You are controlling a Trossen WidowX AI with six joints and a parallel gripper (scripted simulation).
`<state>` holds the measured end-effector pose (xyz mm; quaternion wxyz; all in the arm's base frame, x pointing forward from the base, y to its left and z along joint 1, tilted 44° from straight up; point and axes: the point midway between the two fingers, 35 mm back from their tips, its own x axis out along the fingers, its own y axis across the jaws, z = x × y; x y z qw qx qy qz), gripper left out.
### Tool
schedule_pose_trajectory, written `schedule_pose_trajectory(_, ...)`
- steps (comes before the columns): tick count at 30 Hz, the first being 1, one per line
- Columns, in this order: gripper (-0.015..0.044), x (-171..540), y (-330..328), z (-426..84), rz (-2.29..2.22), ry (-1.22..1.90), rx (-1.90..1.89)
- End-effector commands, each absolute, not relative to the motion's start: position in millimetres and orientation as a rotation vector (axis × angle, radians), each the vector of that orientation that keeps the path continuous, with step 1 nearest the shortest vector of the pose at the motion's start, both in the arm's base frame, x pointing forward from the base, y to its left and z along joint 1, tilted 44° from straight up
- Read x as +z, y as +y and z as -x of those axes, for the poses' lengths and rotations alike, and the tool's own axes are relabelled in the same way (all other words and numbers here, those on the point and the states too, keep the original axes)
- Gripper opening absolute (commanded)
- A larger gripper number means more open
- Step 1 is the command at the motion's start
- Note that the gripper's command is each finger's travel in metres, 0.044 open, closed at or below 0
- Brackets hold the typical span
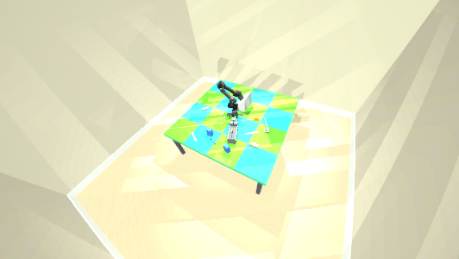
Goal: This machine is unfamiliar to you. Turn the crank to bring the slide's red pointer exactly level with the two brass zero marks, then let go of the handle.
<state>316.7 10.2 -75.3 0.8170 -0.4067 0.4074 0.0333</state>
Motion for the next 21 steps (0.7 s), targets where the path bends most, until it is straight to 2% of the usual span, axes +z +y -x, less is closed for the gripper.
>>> schedule_pose_trajectory(1,0.0,-69.5,4.1,-320.1,0.869,0.862,0.04)
schedule_pose_trajectory(21,0.0,-64.3,1.9,-321.7,0.87,0.862,0.04)
